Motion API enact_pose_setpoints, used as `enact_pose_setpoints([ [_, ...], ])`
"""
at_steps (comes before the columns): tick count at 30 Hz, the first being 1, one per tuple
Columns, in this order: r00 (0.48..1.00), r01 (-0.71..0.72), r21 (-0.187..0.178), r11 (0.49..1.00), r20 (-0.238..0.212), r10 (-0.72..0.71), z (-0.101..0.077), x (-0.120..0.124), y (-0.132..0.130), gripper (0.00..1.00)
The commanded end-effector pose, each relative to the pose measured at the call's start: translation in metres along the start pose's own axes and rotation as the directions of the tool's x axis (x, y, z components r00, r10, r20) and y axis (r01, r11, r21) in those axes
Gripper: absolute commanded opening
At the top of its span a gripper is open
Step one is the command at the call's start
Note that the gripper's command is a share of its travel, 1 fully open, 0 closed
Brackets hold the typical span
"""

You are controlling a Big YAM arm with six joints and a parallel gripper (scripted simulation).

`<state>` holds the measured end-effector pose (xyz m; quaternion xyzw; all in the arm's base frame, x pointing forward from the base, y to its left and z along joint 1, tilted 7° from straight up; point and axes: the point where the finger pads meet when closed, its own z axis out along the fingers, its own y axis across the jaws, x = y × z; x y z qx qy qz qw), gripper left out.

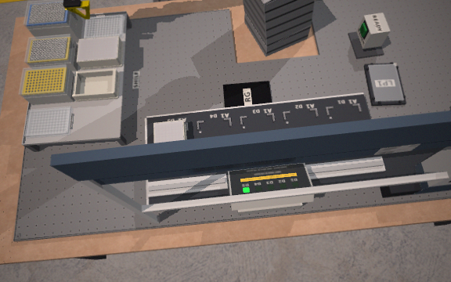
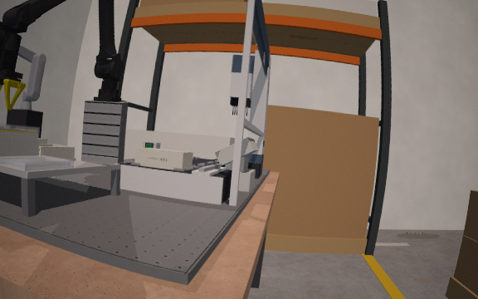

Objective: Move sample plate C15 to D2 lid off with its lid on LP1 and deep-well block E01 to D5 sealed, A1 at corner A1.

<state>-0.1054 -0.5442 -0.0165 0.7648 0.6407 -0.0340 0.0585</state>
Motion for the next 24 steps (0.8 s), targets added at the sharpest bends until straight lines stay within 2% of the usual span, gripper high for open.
enact_pose_setpoints([
  [1,1.0,0.005,0.001,1.0,0.007,-0.005,0.01,-0.005,0.008,1.0],
  [8,1.0,0.005,0.001,1.0,0.004,-0.005,0.023,-0.004,0.008,1.0],
  [11,1.0,0.006,0.001,1.0,0.01,-0.006,0.021,-0.009,0.008,1.0],
  [24,1.0,0.005,0.001,1.0,0.008,-0.005,0.045,-0.006,0.008,1.0],
])
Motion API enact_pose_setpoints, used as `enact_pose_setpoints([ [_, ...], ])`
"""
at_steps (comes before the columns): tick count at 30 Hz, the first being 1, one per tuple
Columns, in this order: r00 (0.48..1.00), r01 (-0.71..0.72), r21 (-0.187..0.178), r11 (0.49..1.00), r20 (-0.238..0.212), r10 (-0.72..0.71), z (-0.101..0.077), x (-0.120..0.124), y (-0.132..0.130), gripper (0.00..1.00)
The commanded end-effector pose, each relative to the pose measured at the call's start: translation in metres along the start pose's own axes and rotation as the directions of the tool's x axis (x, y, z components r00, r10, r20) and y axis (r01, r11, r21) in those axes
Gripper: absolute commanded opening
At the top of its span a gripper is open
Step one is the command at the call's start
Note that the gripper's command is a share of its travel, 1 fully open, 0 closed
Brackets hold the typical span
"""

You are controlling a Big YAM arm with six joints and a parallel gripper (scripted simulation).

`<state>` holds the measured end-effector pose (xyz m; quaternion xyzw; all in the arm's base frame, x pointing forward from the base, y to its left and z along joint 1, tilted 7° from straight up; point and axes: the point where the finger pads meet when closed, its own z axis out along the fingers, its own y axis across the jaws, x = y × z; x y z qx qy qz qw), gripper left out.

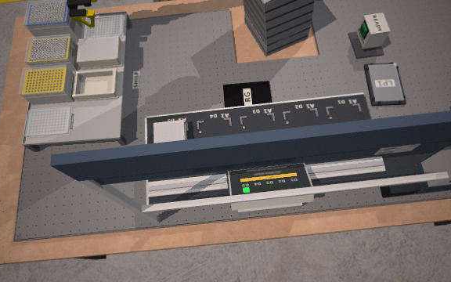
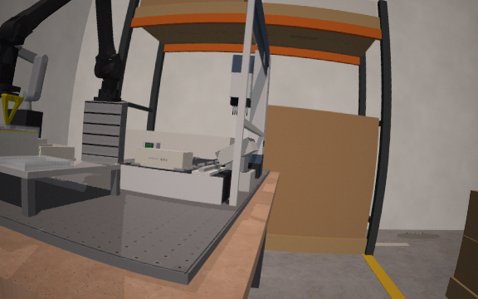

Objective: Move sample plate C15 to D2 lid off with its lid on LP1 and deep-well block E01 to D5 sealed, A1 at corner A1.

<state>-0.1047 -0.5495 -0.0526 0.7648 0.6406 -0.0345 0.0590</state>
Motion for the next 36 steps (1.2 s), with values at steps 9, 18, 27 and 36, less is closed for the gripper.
enact_pose_setpoints([
  [9,1.0,0.005,0.001,1.0,0.012,-0.005,0.019,-0.008,0.008,1.0],
  [18,1.0,0.006,0.001,1.0,0.028,-0.006,0.03,-0.016,0.008,1.0],
  [27,1.0,0.007,0.001,1.0,0.031,-0.007,0.042,-0.018,0.008,1.0],
  [36,0.999,0.007,0.001,1.0,0.033,-0.007,0.055,-0.019,0.008,1.0],
])
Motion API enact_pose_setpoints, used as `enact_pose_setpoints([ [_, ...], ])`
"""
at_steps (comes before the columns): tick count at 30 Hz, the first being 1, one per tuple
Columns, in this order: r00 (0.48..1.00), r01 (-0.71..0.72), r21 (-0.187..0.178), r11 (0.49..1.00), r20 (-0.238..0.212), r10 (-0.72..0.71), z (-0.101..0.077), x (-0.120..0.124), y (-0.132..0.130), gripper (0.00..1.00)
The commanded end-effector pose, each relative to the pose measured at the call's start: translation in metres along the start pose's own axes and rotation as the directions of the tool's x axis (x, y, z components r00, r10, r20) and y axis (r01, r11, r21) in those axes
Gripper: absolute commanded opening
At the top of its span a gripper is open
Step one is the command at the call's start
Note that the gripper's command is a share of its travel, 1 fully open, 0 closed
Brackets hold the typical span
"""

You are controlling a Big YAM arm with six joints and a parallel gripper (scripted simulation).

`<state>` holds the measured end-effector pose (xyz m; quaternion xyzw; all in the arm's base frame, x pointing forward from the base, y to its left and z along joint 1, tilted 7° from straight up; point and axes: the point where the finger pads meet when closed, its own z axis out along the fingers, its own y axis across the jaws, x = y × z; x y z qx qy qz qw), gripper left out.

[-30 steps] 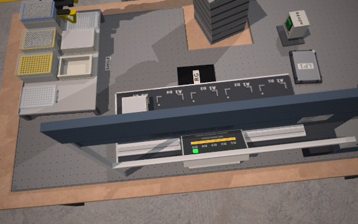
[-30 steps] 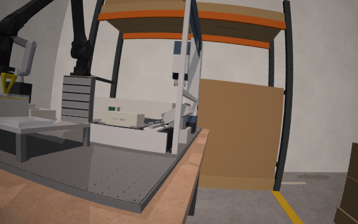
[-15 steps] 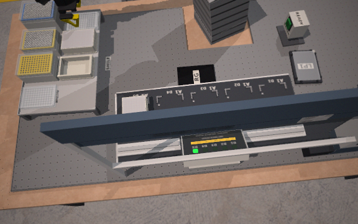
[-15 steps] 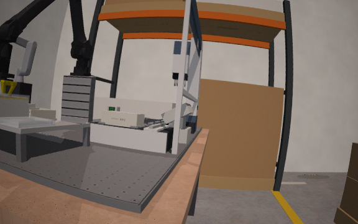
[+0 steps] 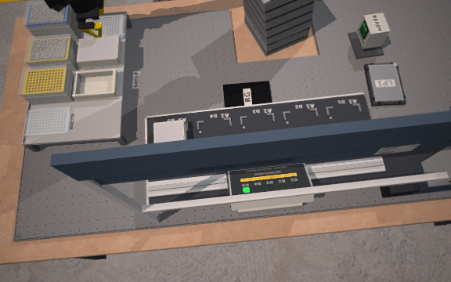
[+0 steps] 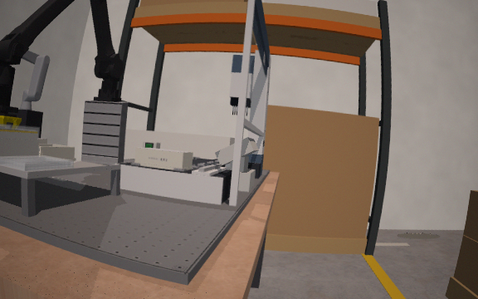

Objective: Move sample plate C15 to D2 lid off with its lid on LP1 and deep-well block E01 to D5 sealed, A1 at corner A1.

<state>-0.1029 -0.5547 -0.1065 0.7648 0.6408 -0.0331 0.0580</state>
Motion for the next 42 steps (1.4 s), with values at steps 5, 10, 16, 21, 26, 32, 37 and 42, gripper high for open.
enact_pose_setpoints([
  [5,0.999,0.007,0.002,1.0,0.039,-0.007,0.007,-0.022,0.008,1.0],
  [10,1.0,0.006,0.001,1.0,0.005,-0.006,0.012,-0.007,0.008,1.0],
  [16,1.0,0.006,0.001,1.0,0.005,-0.006,0.012,-0.007,0.008,1.0],
  [21,1.0,0.006,0.001,1.0,0.004,-0.006,0.012,-0.007,0.008,1.0],
  [26,1.0,0.006,0.001,1.0,0.004,-0.006,0.012,-0.007,0.008,1.0],
  [32,1.0,0.006,0.001,1.0,0.004,-0.006,0.012,-0.007,0.008,1.0],
  [37,1.0,0.006,0.001,1.0,0.005,-0.006,0.012,-0.007,0.008,1.0],
  [42,1.0,0.006,0.001,1.0,0.004,-0.006,0.012,-0.007,0.008,1.0],
])
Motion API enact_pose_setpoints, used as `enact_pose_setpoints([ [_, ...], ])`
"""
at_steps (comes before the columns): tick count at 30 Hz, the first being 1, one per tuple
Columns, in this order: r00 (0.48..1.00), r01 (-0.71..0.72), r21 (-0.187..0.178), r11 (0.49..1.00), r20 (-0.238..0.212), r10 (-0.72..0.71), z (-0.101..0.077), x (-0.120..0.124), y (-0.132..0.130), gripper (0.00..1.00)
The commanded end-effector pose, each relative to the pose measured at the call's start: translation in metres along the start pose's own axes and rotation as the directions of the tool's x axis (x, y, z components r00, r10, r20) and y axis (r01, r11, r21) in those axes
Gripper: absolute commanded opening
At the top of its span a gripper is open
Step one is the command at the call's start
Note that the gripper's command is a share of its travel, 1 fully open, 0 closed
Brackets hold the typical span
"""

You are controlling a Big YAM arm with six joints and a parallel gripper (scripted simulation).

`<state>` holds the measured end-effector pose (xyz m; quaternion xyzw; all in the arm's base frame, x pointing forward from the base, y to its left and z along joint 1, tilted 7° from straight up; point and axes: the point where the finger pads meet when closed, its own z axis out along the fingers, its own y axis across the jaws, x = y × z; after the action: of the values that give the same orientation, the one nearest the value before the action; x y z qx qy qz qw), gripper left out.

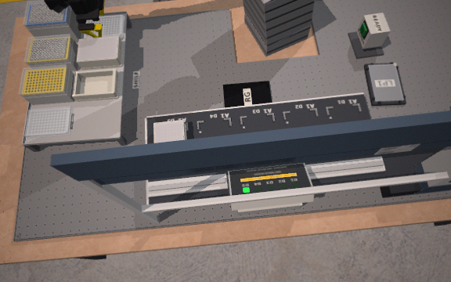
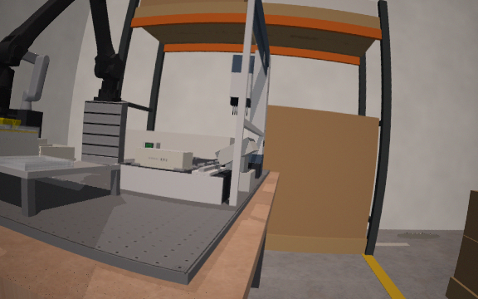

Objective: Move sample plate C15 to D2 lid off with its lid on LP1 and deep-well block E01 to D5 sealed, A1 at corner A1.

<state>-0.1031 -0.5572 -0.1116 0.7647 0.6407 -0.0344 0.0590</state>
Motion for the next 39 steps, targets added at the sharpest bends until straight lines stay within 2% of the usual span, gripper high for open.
enact_pose_setpoints([
  [1,1.0,0.006,0.001,1.0,0.001,-0.006,0.007,-0.005,0.0078,1.0],
  [12,1.0,0.006,0.001,1.0,0.001,-0.006,0.007,-0.005,0.0078,1.0],
  [13,1.0,0.006,0.001,1.0,0.001,-0.006,0.007,-0.005,0.0078,0.0],
  [39,1.0,0.006,0.001,1.0,0.001,-0.006,0.007,-0.005,0.0079,0.0],
])
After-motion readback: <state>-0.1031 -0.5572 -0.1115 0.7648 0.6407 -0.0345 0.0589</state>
